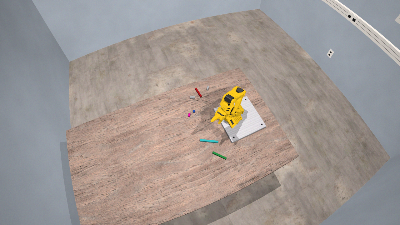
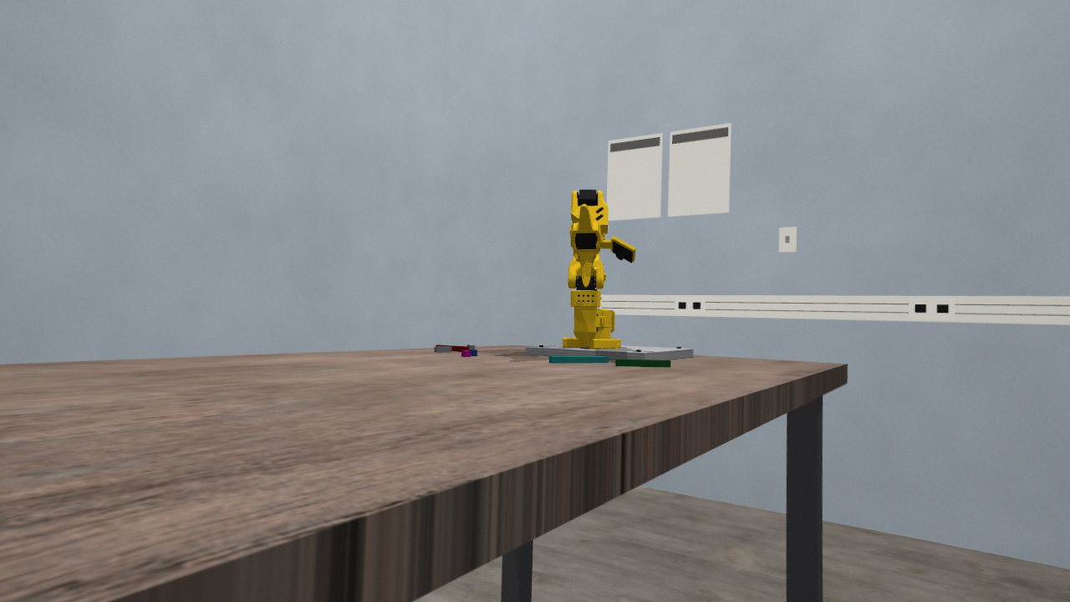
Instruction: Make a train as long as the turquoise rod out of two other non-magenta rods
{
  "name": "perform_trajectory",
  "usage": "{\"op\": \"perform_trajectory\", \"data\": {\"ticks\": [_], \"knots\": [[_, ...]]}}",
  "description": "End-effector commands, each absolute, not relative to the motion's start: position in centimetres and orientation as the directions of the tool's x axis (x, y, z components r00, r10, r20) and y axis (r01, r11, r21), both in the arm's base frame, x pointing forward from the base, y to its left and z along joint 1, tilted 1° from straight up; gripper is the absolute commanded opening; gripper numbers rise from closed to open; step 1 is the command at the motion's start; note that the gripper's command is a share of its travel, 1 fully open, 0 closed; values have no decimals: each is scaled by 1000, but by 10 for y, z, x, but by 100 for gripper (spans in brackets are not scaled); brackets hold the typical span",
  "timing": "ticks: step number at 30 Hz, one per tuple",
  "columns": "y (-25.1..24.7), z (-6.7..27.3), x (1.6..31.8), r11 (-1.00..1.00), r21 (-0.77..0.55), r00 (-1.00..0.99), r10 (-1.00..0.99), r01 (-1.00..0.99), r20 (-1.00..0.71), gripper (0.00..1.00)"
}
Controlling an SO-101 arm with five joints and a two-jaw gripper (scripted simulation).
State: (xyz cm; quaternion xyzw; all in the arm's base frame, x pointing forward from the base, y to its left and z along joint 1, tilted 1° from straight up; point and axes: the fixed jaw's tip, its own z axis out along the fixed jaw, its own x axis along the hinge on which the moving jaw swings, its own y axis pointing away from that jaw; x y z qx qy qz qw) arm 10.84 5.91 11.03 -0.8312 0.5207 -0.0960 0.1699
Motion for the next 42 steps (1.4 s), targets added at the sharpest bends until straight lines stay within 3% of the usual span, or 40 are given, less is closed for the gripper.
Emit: {"op": "perform_trajectory", "data": {"ticks": [1,8,26,42], "knots": [[58,107,108,-401,-367,437,-899,-839,-16,100],[49,110,115,-327,-378,359,-933,-866,-16,100],[-23,131,137,190,-453,-204,-979,-871,-20,100],[-29,133,137,225,-458,-243,-970,-860,-20,100]]}}
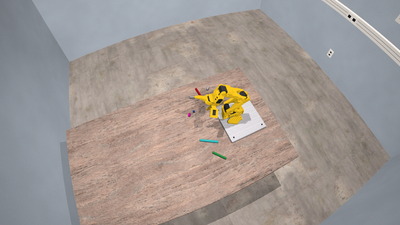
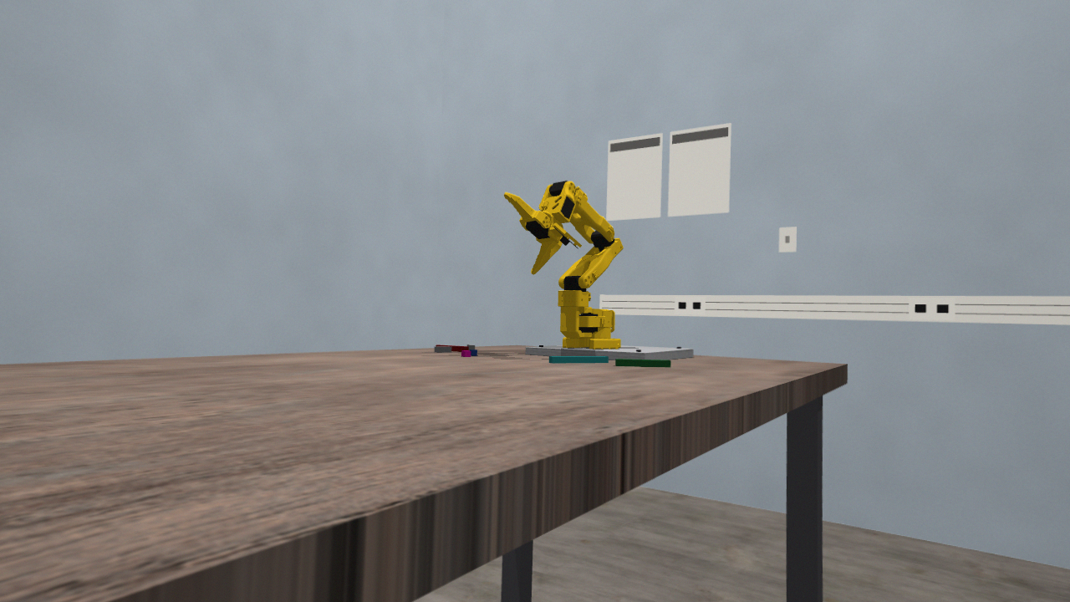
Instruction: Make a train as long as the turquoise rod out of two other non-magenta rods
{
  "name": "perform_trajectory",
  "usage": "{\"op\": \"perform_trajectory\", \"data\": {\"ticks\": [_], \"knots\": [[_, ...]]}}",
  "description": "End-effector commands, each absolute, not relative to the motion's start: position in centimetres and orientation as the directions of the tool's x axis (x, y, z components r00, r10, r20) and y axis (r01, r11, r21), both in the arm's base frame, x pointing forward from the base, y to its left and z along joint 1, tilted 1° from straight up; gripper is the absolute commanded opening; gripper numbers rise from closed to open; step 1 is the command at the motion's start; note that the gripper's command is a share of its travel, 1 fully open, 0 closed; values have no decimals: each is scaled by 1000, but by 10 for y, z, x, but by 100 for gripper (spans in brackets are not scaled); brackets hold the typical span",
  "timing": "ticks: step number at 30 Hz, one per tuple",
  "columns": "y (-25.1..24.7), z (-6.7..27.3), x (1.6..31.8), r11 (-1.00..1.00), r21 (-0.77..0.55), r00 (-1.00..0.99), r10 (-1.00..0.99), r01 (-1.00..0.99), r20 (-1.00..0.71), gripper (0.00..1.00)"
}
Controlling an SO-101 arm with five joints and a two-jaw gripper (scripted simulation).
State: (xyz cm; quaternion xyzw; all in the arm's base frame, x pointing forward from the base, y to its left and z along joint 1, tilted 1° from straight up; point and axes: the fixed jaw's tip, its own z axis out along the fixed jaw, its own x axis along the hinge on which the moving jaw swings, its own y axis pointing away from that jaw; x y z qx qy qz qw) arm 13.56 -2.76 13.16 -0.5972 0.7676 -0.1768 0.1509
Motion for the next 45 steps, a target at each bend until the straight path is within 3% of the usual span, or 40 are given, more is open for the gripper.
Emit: {"op": "perform_trajectory", "data": {"ticks": [1,45], "knots": [[-29,133,137,225,-458,-243,-970,-860,-20,100],[-29,137,140,223,-481,-243,-970,-848,-21,100]]}}
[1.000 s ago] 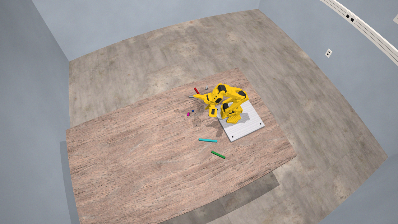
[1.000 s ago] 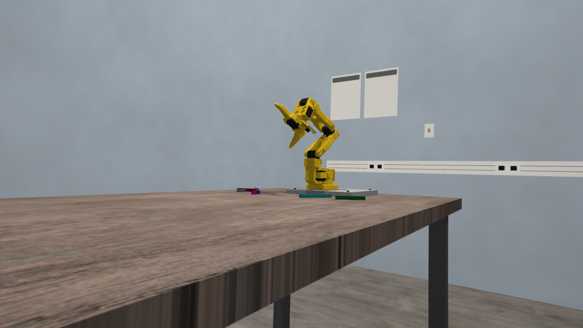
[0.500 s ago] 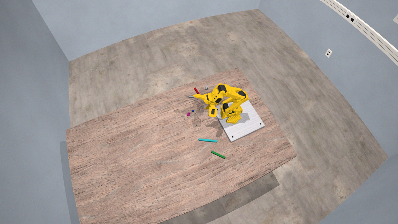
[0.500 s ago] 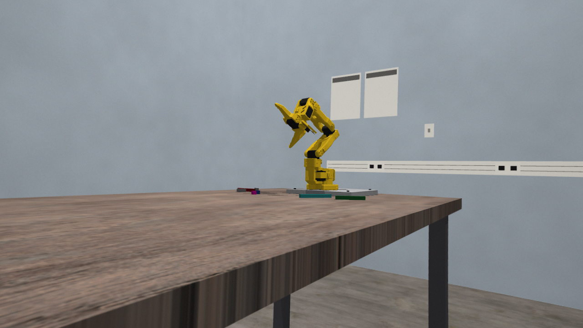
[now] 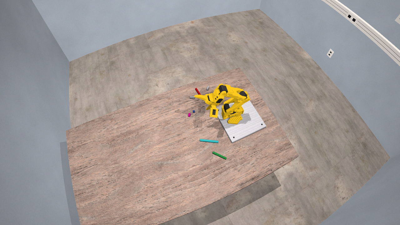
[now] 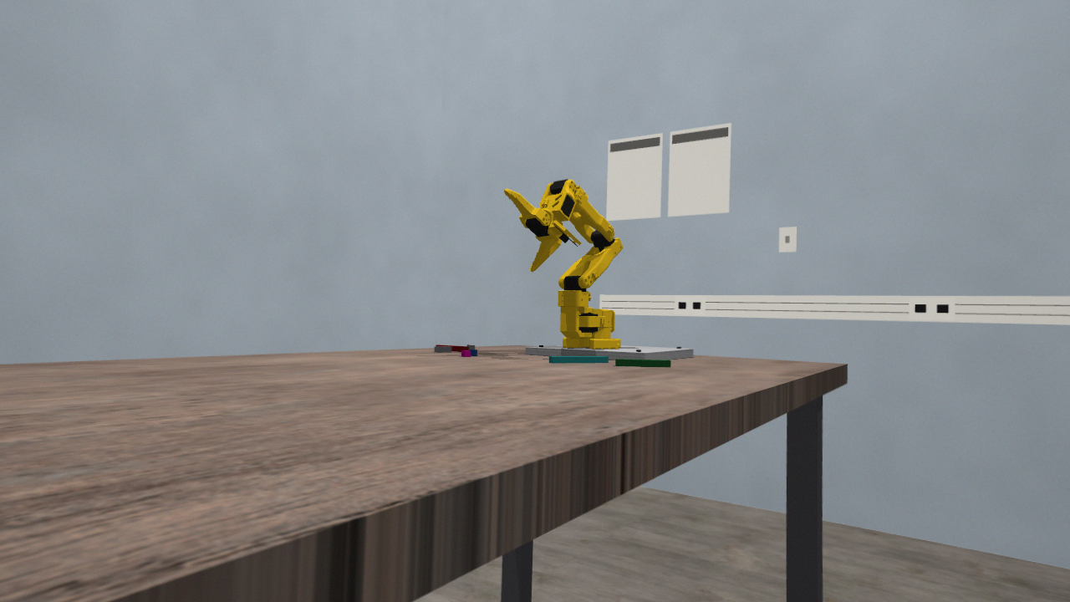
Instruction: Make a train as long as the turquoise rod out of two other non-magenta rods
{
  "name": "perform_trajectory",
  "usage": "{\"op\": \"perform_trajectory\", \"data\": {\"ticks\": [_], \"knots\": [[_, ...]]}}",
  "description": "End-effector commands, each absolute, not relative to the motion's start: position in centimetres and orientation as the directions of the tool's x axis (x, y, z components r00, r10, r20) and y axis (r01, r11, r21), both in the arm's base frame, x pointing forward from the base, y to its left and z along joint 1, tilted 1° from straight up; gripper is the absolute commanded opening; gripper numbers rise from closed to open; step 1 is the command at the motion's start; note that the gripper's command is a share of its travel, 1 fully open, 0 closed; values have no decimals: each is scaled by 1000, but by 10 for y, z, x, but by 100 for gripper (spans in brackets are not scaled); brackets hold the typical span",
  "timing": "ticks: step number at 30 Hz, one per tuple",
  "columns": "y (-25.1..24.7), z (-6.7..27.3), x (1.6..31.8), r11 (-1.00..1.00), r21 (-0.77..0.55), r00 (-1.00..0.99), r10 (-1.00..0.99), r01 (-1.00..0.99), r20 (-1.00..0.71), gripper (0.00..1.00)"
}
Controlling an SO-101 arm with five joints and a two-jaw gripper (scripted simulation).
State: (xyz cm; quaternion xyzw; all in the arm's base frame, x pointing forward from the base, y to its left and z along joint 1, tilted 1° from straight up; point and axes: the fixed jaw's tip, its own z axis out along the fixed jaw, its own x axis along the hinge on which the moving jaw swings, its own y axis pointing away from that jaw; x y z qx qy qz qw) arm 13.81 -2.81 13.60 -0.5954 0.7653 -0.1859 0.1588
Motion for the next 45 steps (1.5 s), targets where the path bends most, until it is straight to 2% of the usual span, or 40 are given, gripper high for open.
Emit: {"op": "perform_trajectory", "data": {"ticks": [1,35,45], "knots": [[-29,137,140,223,-481,-243,-970,-848,-21,100],[-30,137,139,227,-481,-247,-969,-847,-21,100],[-60,137,129,407,-481,-454,-891,-777,-21,100]]}}
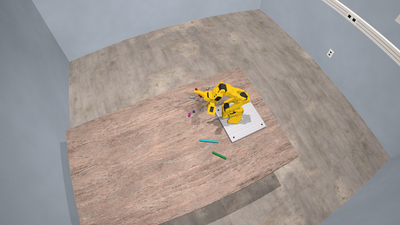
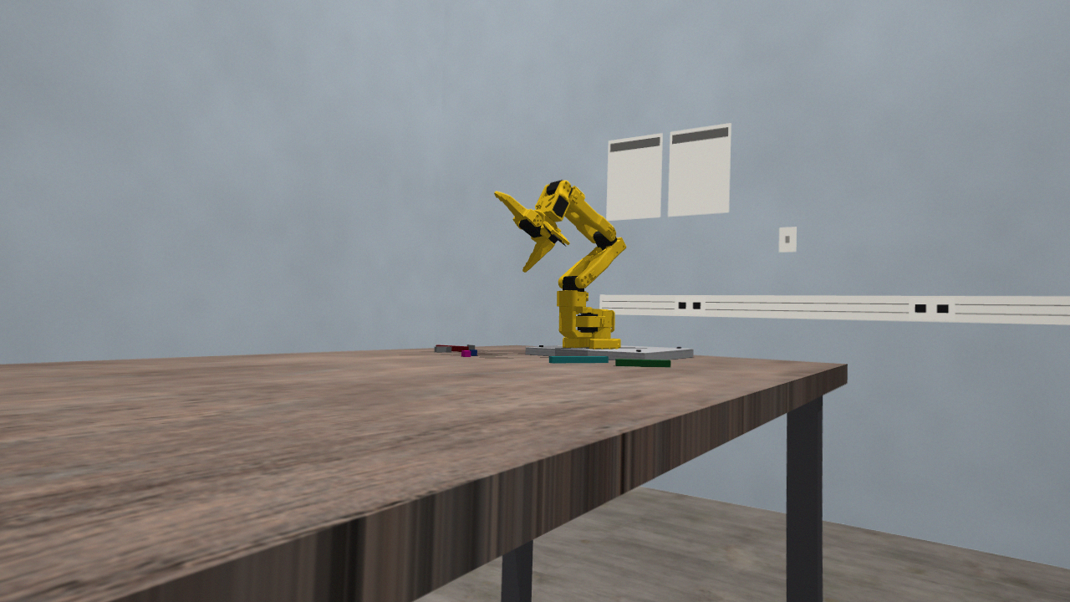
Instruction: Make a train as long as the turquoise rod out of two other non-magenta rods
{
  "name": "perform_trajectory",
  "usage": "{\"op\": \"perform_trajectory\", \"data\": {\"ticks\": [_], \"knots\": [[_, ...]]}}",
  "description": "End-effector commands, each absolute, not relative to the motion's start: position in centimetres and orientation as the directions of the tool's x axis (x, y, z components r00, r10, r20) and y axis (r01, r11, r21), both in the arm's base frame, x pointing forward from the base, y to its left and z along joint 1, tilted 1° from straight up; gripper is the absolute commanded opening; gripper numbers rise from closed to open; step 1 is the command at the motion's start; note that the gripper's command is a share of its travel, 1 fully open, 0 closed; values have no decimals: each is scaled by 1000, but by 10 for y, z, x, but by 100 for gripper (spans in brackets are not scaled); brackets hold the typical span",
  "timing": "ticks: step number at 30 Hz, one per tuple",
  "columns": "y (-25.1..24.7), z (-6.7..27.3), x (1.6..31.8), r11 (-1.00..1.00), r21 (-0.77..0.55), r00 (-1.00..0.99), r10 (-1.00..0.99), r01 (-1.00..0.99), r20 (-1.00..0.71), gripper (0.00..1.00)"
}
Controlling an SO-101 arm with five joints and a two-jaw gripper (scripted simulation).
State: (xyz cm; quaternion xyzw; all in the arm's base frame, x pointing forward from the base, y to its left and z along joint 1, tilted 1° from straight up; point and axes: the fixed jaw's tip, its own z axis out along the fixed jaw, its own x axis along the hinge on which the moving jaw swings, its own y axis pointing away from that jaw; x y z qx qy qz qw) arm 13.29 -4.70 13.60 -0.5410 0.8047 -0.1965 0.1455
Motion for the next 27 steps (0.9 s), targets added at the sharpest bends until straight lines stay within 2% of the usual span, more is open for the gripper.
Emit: {"op": "perform_trajectory", "data": {"ticks": [1,13,27], "knots": [[-65,137,127,435,-481,-486,-874,-761,-21,100],[-99,137,102,642,-481,-724,-689,-597,-21,100],[-103,137,99,663,-481,-748,-664,-574,-21,100]]}}
